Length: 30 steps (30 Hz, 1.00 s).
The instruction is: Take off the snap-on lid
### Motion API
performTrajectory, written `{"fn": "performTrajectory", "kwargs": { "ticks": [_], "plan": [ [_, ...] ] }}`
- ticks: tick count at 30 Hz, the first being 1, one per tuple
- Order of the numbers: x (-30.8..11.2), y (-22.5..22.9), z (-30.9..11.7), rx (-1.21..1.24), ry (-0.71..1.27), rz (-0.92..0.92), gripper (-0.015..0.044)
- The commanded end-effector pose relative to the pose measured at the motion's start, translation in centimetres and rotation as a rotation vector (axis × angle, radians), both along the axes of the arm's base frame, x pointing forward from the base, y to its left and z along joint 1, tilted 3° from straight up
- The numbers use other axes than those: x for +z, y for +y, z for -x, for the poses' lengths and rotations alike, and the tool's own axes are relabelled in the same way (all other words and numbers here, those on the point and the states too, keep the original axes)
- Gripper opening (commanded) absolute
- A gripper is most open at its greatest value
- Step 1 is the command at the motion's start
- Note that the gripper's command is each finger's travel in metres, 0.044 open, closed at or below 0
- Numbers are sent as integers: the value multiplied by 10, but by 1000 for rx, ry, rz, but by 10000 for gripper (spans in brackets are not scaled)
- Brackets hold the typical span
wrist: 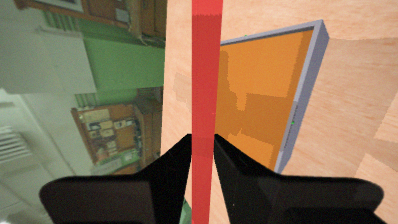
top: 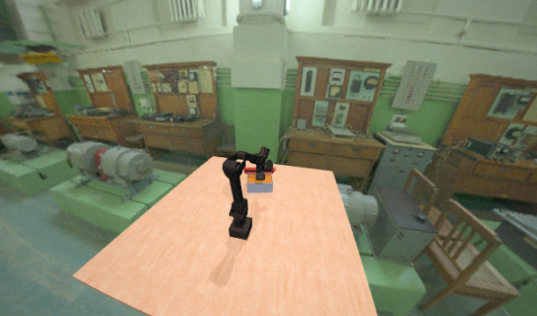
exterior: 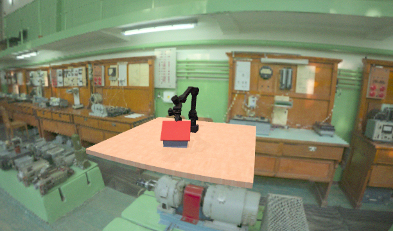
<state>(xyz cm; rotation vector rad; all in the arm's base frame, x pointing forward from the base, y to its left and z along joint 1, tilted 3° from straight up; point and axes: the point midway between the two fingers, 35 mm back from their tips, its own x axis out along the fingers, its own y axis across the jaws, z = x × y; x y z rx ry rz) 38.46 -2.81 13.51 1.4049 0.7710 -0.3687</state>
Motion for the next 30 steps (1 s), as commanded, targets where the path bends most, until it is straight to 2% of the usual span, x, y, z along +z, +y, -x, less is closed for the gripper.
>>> {"fn": "performTrajectory", "kwargs": {
  "ticks": [1,30],
  "plan": [
    [9,1,-4,0,-11,-2,0],
    [47,0,-6,0,-11,-2,0]
  ]
}}
